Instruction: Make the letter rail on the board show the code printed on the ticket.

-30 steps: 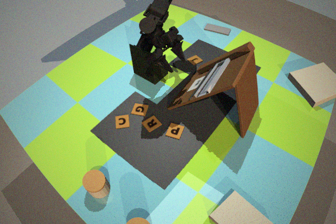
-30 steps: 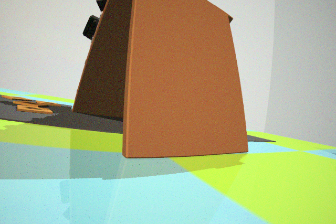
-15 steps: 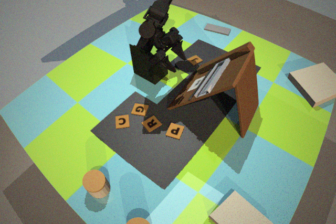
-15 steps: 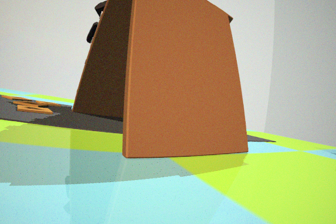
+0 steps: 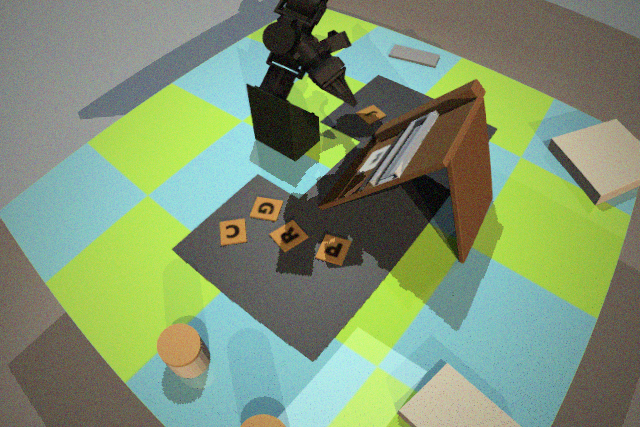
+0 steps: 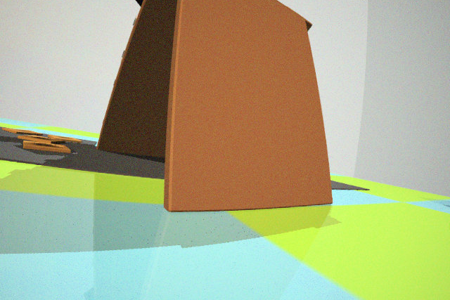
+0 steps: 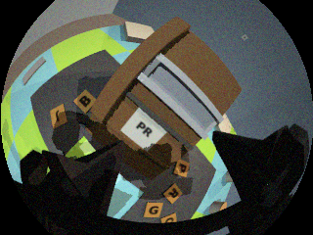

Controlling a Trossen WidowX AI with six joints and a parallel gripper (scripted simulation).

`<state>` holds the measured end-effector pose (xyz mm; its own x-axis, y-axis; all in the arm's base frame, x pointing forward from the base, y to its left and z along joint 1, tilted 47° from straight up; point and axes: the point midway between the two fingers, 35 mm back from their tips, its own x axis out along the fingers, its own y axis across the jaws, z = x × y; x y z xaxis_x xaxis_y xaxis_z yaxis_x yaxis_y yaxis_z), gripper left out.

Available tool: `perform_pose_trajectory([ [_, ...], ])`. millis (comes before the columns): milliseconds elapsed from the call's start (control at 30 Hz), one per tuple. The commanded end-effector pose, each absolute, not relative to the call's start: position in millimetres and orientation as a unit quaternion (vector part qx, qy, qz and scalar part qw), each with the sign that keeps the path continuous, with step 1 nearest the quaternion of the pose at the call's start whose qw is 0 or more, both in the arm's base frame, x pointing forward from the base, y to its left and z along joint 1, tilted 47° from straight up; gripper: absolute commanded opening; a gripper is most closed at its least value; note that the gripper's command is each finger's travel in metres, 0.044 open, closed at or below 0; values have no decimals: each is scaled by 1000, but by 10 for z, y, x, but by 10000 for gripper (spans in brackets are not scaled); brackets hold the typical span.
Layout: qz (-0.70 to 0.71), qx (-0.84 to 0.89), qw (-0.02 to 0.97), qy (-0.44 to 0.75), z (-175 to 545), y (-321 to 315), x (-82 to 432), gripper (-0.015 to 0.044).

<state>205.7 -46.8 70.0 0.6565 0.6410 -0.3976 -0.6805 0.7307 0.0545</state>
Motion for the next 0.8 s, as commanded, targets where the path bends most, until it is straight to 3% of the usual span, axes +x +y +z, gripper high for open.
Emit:
perform_pose_trajectory([
  [0, 406, -334, 848, 67, 1291, -738, 2136, 440],
  [133, 410, -412, 813, 25, 1481, -788, 2136, 440],
  [767, 410, -413, 813, 24, 1483, -789, 2136, 440],
])
